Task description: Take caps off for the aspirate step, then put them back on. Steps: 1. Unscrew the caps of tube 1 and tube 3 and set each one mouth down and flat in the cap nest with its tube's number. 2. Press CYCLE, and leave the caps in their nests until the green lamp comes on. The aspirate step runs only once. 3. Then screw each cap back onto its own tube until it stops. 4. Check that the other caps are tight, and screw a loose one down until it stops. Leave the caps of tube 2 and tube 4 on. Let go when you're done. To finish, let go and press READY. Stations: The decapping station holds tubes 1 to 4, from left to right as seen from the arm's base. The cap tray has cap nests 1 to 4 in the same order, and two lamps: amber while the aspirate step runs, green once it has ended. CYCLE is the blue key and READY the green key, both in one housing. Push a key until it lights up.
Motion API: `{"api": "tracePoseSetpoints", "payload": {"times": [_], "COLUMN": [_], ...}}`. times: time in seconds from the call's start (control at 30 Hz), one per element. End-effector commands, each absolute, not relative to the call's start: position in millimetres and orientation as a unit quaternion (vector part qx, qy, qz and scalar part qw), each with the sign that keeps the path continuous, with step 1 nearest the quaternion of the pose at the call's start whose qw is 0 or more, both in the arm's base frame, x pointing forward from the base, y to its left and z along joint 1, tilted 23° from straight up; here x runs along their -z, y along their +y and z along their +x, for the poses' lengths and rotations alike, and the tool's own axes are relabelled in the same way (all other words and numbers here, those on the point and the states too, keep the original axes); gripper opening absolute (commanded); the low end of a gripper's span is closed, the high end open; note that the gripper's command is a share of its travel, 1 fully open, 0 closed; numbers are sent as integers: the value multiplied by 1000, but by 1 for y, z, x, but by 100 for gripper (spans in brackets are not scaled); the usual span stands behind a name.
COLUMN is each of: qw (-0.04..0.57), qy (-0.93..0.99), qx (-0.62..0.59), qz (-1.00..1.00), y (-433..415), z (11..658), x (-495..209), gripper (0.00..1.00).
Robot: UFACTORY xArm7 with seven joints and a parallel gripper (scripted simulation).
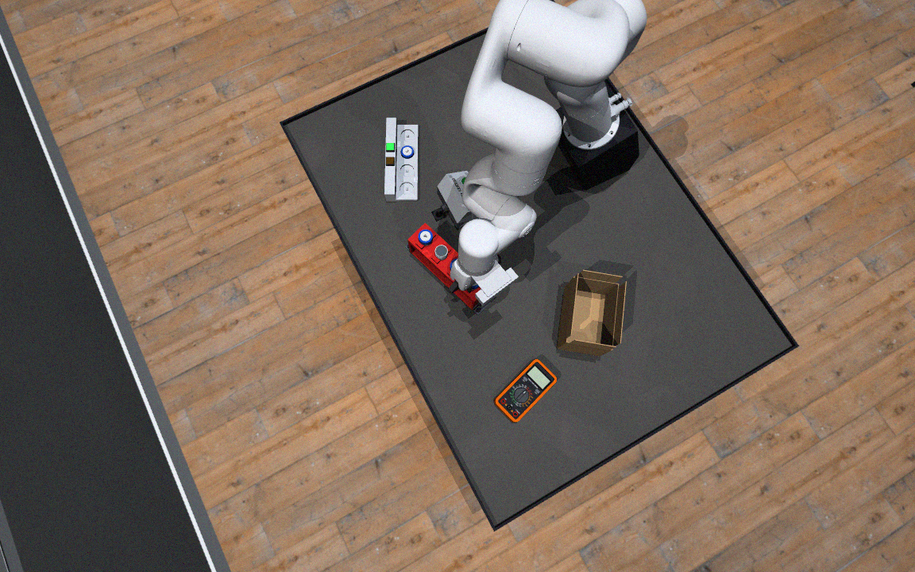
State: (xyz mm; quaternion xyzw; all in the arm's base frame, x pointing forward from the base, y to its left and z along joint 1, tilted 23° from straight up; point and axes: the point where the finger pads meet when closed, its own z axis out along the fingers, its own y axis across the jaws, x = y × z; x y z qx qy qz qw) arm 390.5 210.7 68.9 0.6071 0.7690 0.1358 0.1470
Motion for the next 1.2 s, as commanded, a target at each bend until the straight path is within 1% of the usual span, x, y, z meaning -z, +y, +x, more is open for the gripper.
{"api": "tracePoseSetpoints", "payload": {"times": [0.0,0.27,0.53,0.57,0.9,1.17], "qw": [144,113,111,111,111,111], "qy": [727,582,575,575,575,575], "qx": [-144,-169,-170,-170,-170,-170], "qz": [656,787,793,793,793,793], "y": [212,212,212,212,212,212], "z": [391,391,391,391,391,384], "x": [-70,-69,-69,-69,-69,-86], "gripper": [0,0,0,46,46,46]}}
